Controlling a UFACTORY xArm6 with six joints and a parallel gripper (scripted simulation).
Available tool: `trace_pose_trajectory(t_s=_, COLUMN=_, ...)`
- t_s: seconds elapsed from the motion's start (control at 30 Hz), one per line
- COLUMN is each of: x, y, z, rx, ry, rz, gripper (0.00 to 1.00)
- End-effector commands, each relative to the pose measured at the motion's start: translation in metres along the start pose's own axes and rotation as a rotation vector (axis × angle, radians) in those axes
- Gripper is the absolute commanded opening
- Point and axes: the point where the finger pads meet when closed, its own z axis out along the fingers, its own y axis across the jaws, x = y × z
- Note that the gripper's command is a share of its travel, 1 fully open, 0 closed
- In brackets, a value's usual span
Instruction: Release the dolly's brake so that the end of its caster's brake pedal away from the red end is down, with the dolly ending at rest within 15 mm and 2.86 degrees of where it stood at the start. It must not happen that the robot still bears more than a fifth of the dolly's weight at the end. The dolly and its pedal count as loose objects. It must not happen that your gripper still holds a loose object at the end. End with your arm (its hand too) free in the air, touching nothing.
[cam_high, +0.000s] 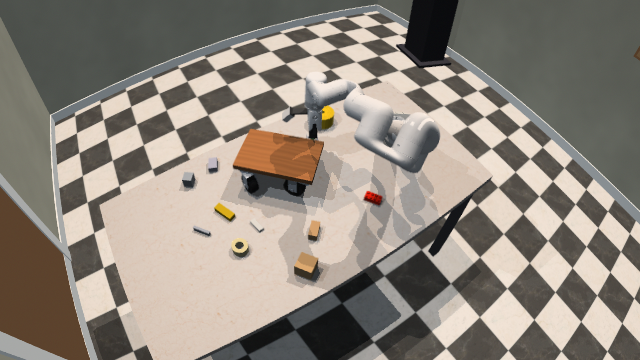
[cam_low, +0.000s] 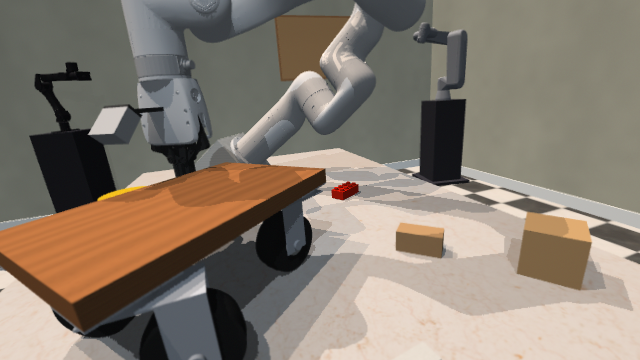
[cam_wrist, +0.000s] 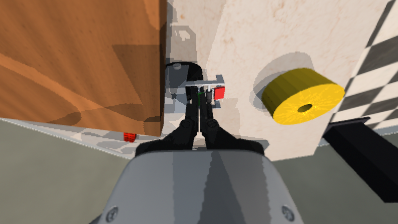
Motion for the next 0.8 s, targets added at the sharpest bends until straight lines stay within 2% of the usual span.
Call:
trace_pose_trajectory(t_s=0.0, x=0.0009, y=0.0002, z=-0.0009, rx=-0.002, ry=0.003, rz=-0.001, gripper=0.0)
trace_pose_trajectory(t_s=0.77, x=0.0009, y=0.0002, z=0.0058, rx=-0.001, ry=0.003, rz=-0.001, gripper=0.0)
